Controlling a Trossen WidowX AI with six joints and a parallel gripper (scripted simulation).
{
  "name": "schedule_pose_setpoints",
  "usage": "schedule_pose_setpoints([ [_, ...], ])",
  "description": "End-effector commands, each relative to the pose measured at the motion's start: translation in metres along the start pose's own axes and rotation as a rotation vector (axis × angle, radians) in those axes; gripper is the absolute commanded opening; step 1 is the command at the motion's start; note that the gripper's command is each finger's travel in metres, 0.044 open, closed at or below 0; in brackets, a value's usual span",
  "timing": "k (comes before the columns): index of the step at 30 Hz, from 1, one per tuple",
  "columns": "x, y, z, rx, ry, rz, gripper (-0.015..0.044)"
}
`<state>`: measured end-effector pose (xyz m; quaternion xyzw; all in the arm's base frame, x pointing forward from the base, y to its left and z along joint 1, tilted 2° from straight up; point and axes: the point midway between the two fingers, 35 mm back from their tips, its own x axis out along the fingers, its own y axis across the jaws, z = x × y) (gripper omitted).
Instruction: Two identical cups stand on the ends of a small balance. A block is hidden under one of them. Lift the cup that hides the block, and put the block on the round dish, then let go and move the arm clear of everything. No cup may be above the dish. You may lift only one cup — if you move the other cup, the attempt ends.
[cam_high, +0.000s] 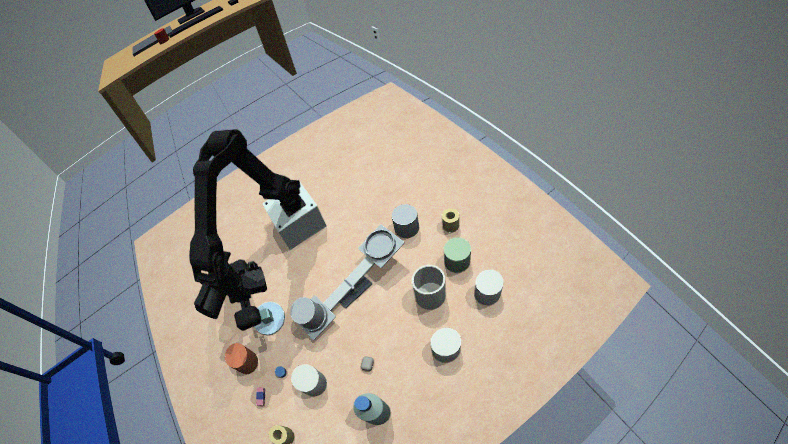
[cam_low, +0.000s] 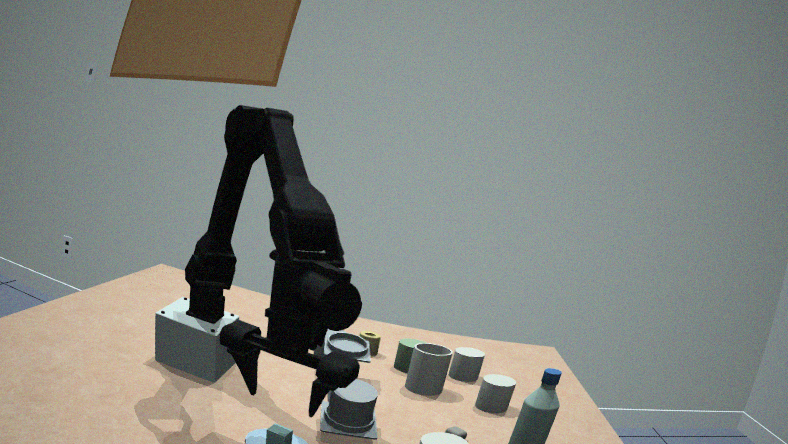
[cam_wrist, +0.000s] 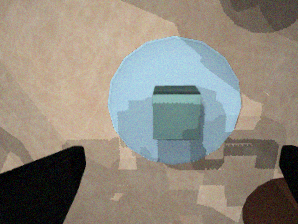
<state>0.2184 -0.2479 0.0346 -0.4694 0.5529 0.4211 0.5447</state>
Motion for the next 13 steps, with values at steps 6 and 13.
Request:
schedule_pose_setpoints([
  [6,-0.038,0.002,0.002,0.001,0.002,-0.003,0.044],
  [13,-0.038,0.002,0.002,0.001,0.002,-0.003,0.044],
])
